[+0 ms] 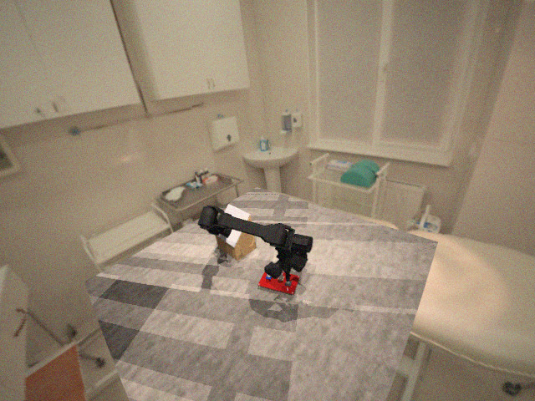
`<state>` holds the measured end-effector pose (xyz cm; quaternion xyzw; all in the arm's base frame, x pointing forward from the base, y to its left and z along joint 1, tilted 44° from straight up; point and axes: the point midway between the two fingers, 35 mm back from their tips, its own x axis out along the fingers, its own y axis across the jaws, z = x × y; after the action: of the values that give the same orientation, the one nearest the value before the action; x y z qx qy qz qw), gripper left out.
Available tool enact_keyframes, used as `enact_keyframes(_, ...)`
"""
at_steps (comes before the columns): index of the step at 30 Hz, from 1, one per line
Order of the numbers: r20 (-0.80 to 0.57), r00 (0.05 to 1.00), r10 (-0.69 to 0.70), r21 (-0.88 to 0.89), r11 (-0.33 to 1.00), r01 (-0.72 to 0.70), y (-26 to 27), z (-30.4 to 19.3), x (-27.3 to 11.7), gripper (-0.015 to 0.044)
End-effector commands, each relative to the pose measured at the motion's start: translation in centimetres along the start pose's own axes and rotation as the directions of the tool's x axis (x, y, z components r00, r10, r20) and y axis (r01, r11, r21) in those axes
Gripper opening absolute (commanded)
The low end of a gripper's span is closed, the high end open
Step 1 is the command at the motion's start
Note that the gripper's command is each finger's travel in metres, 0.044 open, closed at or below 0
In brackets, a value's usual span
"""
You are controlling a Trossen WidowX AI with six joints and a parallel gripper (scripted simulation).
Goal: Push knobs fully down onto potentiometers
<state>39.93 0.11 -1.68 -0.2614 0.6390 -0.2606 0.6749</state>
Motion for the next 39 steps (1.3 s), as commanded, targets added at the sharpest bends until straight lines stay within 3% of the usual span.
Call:
enact_keyframes(1,-0.013,1.000,-0.006,0.011,1.000,0.006,-0.26,0.10,1.37,0.0000)
enact_keyframes(39,-0.013,1.000,-0.006,0.011,1.000,0.006,-0.27,0.09,2.03,0.0000)
